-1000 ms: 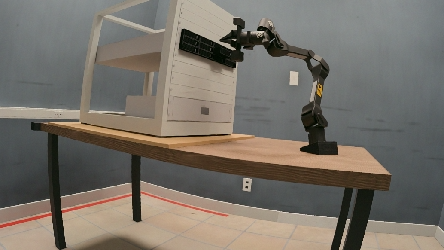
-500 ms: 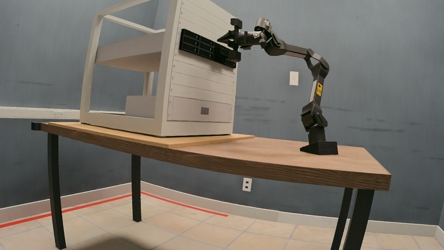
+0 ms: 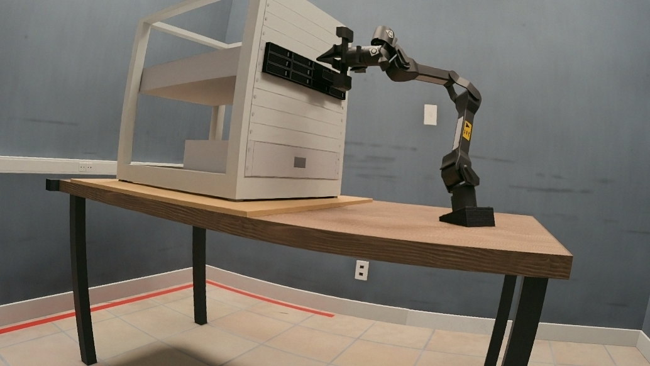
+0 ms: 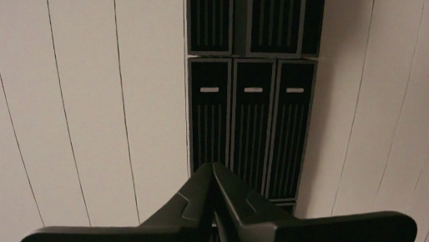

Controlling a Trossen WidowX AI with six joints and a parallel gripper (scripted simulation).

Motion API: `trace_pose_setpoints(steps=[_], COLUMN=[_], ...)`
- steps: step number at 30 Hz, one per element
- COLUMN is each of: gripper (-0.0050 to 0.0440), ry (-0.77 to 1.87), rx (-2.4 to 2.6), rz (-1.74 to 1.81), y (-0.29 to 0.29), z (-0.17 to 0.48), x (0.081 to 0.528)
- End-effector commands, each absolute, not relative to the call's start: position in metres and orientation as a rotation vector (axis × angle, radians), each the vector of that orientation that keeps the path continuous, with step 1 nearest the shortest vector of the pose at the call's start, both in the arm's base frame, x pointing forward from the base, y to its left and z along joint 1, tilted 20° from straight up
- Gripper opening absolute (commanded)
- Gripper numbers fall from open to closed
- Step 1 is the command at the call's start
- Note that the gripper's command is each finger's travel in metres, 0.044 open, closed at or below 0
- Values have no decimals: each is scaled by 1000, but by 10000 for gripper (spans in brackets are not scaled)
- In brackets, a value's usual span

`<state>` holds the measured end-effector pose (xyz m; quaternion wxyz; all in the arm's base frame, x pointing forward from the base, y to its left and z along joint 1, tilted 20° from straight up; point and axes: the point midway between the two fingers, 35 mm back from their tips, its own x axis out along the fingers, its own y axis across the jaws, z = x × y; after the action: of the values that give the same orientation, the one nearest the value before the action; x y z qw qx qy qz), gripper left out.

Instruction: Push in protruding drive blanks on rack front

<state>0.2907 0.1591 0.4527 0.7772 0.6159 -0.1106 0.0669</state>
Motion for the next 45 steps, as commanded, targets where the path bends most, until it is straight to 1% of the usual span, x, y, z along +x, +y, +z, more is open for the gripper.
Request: trace_pose_setpoints(steps=[1,16,22,45], gripper=[-50,-50,-50,-50], ry=[-252,-252,-252,-252], rx=[1349,1349,1349,1349], rz=[157,157,157,157], y=[160,160,159,159], z=[460,461,464,467], x=[291,291,300,310])
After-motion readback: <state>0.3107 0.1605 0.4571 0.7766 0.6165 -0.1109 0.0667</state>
